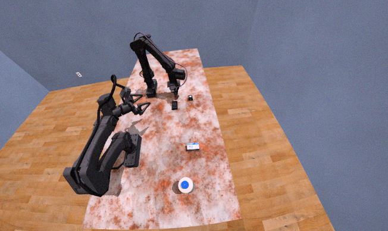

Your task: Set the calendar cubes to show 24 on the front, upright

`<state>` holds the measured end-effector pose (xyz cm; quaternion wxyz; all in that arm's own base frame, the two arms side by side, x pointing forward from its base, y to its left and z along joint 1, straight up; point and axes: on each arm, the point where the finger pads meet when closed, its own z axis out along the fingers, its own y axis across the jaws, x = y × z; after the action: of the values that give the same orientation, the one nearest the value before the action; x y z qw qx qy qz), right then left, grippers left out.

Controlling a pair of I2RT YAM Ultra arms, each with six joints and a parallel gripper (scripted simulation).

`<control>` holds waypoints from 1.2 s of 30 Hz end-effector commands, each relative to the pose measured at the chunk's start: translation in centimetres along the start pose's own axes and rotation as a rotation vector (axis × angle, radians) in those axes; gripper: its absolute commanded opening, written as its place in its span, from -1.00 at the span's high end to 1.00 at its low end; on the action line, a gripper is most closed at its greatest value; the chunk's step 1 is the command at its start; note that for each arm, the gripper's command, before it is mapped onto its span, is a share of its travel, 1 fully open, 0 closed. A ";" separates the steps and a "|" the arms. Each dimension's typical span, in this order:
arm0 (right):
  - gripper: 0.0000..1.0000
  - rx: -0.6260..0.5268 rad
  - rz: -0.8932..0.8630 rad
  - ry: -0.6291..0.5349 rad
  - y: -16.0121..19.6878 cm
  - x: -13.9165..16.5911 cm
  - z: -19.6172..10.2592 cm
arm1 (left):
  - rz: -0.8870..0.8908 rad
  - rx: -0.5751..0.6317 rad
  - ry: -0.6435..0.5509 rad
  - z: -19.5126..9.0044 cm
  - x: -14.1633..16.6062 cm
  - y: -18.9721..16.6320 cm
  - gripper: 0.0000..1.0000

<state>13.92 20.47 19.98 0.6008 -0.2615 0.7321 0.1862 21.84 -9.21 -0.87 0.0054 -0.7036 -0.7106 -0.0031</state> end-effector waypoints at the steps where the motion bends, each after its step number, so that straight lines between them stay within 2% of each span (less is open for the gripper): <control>1: -1.00 0.011 0.021 -0.015 -0.1 -0.9 -0.1 | 0.005 -0.022 -0.020 -0.1 -0.3 0.2 0.48; 24: -1.00 0.011 0.021 -0.015 -0.1 -0.9 -0.1 | -0.001 -0.022 -0.020 0.6 0.3 -0.4 0.48; 25: -1.00 0.011 0.021 -0.015 -0.1 -0.9 -0.1 | 0.002 -0.015 -0.009 0.5 0.2 -0.4 0.25; 26: -1.00 0.011 0.021 -0.015 -0.1 -0.9 -0.1 | 0.002 -0.015 -0.009 0.5 0.2 -0.4 0.15; 27: -1.00 0.011 0.021 -0.015 -0.1 -0.9 -0.1 | 0.001 -0.025 -0.021 0.5 0.1 -0.4 -0.08; 36: -1.00 0.011 0.021 -0.015 -0.1 -0.9 -0.1 | 0.005 -0.052 -0.034 -1.0 -0.6 -0.7 -0.11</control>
<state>13.92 20.47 19.98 0.6008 -0.2615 0.7321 0.1862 21.12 -9.24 -0.90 -0.0095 -0.7049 -0.7092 -0.0085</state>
